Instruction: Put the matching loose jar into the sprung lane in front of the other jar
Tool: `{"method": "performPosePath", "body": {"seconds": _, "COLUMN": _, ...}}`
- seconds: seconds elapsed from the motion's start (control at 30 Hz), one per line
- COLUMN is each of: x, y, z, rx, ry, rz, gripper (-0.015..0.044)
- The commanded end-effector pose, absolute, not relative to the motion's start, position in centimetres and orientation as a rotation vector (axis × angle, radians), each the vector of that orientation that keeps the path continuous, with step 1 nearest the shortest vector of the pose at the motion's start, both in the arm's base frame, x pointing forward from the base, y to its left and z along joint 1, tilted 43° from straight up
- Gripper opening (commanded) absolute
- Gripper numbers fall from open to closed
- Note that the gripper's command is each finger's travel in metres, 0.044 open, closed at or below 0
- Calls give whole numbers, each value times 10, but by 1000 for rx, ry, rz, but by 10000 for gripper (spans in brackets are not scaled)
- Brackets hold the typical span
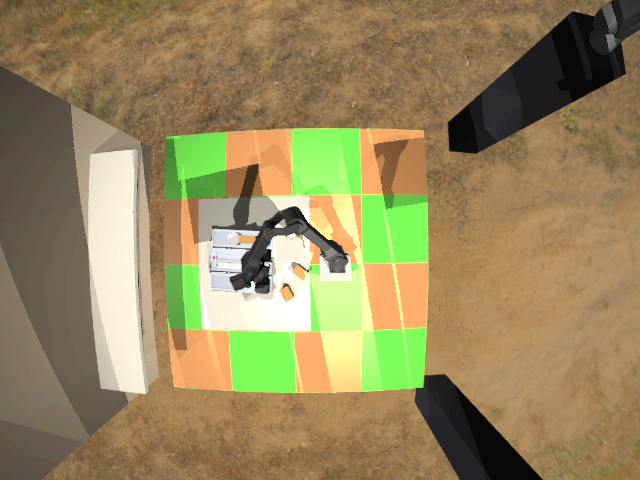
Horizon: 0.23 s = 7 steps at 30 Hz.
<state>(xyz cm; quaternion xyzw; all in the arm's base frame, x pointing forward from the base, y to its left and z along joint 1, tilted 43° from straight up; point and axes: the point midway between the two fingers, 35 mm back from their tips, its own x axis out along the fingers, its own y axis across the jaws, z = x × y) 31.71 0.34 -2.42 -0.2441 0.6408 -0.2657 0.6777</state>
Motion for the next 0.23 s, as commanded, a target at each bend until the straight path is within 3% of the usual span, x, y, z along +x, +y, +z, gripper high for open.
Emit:
{"method": "performPosePath", "body": {"seconds": 0.0, "x": 303, "y": 5, "z": -25, "rx": -542, "ry": 1442, "rz": -595, "gripper": 306}}
{"method": "performPosePath", "body": {"seconds": 0.2, "x": 282, "y": 6, "z": -27, "rx": -543, "ry": 1444, "rz": -594, "gripper": 306}}
